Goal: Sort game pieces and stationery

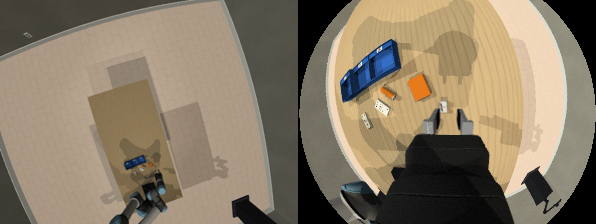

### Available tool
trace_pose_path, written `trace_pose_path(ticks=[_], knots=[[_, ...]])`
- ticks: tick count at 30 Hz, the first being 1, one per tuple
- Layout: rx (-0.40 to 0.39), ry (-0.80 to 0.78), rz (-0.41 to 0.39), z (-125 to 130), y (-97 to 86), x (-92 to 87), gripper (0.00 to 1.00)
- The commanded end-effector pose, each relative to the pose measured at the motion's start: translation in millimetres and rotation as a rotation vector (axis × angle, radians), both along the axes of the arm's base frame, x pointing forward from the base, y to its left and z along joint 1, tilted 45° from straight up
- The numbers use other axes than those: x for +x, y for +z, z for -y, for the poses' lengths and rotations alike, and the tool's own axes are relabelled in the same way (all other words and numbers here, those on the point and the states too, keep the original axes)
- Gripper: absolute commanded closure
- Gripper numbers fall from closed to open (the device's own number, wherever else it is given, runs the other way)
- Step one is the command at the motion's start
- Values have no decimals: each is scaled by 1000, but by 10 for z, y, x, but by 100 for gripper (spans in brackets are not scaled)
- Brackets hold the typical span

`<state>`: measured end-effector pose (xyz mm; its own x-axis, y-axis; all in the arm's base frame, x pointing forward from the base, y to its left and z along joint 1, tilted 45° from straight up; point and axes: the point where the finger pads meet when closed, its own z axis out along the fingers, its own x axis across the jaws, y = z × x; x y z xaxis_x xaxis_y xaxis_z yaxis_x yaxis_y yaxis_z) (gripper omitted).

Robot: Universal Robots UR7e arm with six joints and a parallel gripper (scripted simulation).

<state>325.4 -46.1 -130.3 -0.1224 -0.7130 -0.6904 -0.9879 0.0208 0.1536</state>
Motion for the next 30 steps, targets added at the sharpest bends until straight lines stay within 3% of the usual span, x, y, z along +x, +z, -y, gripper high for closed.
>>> trace_pose_path(ticks=[1,30], knots=[[-2,0,1,-29,30,16,38],[-2,0,1,-83,84,22,38]])
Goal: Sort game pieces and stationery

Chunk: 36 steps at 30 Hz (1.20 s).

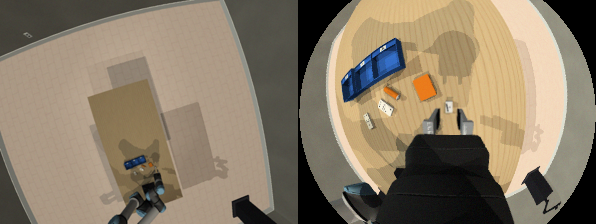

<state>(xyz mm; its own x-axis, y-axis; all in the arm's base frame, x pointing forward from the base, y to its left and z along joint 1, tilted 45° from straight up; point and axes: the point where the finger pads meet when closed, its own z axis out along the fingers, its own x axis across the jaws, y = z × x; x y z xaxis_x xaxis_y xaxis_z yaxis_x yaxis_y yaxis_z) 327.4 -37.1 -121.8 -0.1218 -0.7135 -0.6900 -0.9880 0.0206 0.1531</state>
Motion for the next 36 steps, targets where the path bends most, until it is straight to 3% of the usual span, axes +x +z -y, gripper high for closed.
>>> trace_pose_path(ticks=[1,14,31,36], knots=[[-1,-1,1,7,-1,2,38],[-1,-1,1,9,-3,2,38],[-1,-1,1,-401,-425,-50,38],[-1,-1,1,-398,-428,-46,38]])
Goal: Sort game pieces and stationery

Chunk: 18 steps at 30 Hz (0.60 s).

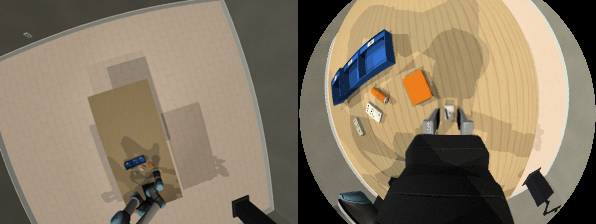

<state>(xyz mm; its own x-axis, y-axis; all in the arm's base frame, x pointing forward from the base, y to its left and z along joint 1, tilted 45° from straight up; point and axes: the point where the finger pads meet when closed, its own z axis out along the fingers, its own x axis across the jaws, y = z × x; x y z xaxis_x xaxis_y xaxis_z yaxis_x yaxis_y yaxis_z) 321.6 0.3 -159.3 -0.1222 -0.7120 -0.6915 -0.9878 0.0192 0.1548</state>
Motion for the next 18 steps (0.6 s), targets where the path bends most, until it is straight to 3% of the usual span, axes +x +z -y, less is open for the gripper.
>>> trace_pose_path(ticks=[1,18], knots=[[-3,-2,2,-23,-54,13,38],[-3,-2,2,-113,-132,-5,38]])
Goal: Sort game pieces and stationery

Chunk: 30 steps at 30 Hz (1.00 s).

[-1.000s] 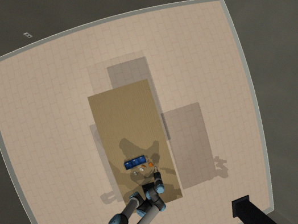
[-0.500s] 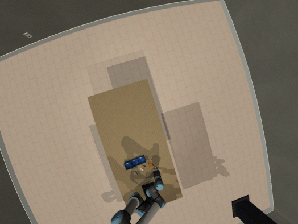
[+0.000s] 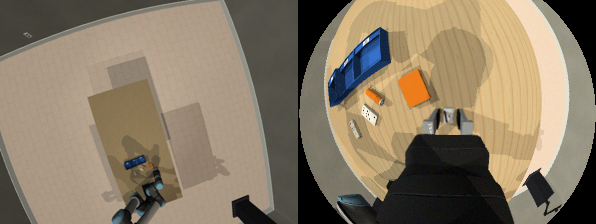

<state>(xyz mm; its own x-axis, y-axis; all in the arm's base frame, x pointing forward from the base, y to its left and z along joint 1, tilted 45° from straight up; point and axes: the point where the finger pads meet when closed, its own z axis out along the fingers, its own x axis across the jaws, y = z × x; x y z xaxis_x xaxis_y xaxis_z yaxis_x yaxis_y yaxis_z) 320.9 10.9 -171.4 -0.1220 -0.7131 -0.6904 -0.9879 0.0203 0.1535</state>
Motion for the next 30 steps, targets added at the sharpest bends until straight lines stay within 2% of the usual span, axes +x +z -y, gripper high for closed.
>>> trace_pose_path(ticks=[1,11,12,30], knots=[[-1,-1,1,-7,-11,1,38],[-1,-1,1,-8,-10,0,38],[-1,-1,1,-8,-10,0,68],[-1,-1,1,-8,-10,1,68]])
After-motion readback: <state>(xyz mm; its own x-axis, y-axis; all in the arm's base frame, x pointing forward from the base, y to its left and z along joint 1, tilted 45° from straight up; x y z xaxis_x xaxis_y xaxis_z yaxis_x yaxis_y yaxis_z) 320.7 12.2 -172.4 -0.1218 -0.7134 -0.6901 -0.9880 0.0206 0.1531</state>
